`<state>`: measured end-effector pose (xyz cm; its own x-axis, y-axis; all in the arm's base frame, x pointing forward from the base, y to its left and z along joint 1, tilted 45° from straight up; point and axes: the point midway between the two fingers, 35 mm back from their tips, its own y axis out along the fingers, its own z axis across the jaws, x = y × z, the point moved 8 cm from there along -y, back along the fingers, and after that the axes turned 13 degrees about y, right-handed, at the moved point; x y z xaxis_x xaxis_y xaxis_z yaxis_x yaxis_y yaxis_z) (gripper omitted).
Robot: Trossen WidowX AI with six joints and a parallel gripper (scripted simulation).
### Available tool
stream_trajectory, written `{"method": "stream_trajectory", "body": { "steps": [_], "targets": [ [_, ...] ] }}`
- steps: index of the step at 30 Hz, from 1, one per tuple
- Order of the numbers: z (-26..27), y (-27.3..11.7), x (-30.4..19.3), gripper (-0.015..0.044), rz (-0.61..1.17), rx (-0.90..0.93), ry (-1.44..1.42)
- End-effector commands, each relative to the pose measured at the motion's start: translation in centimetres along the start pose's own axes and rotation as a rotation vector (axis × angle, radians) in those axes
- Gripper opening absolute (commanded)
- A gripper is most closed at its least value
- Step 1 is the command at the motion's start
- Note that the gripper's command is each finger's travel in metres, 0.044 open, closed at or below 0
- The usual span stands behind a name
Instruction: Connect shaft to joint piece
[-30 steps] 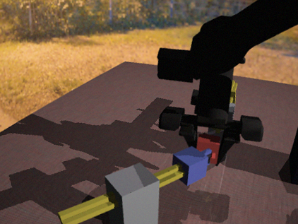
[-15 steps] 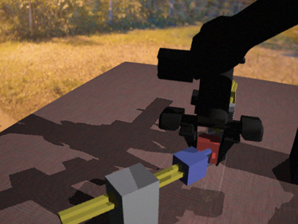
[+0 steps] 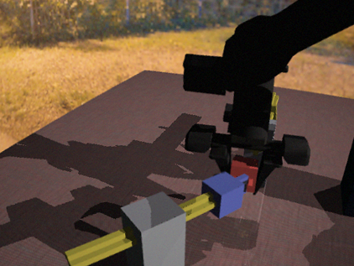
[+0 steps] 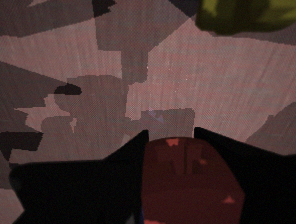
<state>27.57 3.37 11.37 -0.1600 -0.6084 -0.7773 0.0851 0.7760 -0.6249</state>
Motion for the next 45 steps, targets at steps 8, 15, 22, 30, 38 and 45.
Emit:
{"method": "stream_trajectory", "body": {
  "steps": [8, 15, 22, 30, 38, 45],
  "targets": [
    [0.00, 0.04, -0.03, 0.0182, 0.005, -0.001, 0.002],
    [0.00, 0.00, 0.00, 0.0147, 0.000, 0.000, 0.000],
    [0.00, 0.00, 0.00, 0.0000, 0.000, 0.000, 0.000],
    [-0.28, -0.19, -0.29, 0.0000, -0.040, 0.011, 0.040],
    [-0.75, -0.55, -0.87, 0.0000, -0.117, 0.031, 0.117],
    [-0.76, -0.55, -0.86, 0.0000, -0.118, 0.031, 0.121]
  ]
}}
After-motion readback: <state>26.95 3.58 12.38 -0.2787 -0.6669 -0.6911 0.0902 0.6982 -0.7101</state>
